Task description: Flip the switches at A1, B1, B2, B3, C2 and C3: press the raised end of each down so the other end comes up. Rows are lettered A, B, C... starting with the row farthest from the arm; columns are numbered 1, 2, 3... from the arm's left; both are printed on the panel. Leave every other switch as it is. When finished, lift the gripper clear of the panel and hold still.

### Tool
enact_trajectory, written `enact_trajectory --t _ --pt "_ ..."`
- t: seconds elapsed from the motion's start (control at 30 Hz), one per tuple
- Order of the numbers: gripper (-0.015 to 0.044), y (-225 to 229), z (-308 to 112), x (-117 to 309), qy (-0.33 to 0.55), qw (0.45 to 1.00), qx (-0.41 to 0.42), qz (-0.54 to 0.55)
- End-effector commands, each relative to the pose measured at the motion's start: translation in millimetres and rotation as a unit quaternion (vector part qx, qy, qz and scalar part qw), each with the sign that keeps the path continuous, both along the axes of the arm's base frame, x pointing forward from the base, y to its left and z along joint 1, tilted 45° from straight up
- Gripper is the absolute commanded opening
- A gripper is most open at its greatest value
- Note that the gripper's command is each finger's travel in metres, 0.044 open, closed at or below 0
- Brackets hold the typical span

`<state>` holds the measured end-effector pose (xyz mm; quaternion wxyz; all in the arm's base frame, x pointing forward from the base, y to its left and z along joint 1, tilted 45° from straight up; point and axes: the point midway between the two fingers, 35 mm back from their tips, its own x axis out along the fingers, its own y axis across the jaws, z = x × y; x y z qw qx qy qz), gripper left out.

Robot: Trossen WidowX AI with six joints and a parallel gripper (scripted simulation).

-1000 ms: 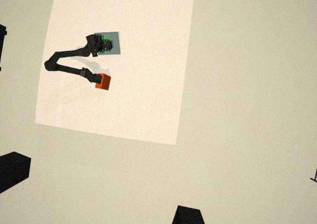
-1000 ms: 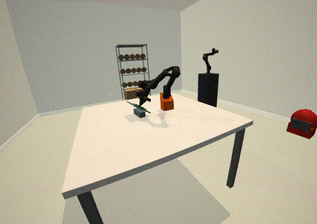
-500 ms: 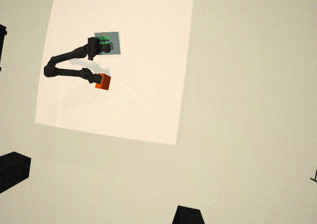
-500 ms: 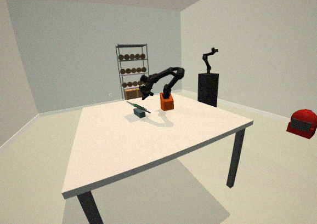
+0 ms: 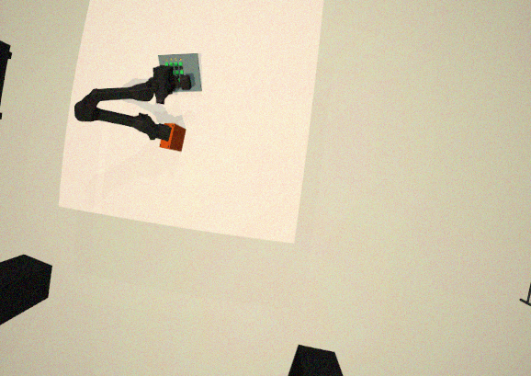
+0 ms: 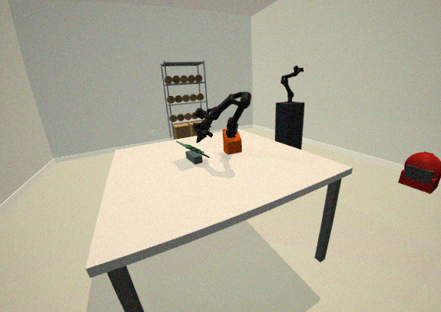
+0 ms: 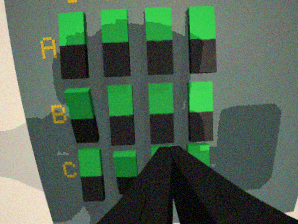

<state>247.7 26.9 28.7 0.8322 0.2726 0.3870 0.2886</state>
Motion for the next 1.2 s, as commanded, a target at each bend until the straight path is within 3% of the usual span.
enact_trajectory --t 0.0,1.17 --pt "0.0000 7.5 -6.0 1.1 0.005 1.000 0.005 -0.003" --pt "0.0000 24.7 -17.9 13.3 0.005 1.000 0.006 -0.003"
